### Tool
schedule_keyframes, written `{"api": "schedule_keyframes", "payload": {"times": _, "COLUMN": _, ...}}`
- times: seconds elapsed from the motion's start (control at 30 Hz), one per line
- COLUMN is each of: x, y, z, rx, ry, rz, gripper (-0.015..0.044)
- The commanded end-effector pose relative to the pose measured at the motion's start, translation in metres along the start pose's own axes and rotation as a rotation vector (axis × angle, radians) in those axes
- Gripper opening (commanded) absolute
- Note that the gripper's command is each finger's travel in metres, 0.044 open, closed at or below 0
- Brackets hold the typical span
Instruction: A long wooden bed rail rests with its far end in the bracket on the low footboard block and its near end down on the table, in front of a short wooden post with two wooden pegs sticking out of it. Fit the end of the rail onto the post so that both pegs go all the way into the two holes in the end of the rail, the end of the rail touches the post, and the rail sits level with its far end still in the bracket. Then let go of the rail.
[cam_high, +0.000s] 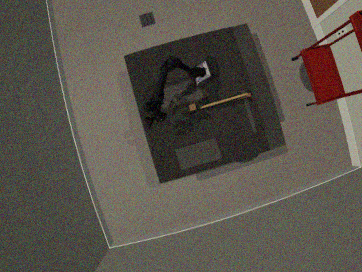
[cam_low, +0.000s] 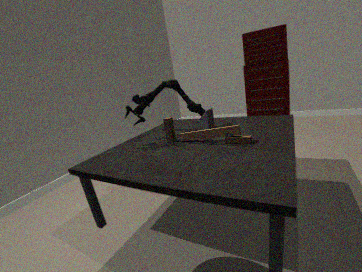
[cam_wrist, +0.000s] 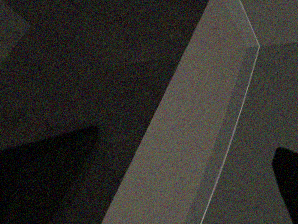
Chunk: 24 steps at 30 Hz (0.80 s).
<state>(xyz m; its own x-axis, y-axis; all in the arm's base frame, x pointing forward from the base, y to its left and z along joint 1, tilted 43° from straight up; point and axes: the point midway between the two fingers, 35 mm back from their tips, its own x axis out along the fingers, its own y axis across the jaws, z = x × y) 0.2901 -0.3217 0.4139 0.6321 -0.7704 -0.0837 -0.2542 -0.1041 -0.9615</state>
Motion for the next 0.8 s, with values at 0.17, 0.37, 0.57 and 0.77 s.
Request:
{"api": "schedule_keyframes", "payload": {"times": 0.17, "x": 0.016, "y": 0.055, "z": 0.108, "rx": 0.067, "ry": -0.180, "rz": 0.190, "gripper": 0.0440}}
{"api": "schedule_keyframes", "payload": {"times": 0.37, "x": 0.009, "y": 0.107, "z": 0.185, "rx": 0.132, "ry": -0.281, "rz": 0.355, "gripper": 0.0440}}
{"api": "schedule_keyframes", "payload": {"times": 0.57, "x": -0.019, "y": 0.158, "z": 0.257, "rx": 0.155, "ry": -0.361, "rz": 0.525, "gripper": 0.0440}}
{"api": "schedule_keyframes", "payload": {"times": 0.77, "x": -0.049, "y": 0.189, "z": 0.298, "rx": 0.143, "ry": -0.404, "rz": 0.632, "gripper": 0.0440}}
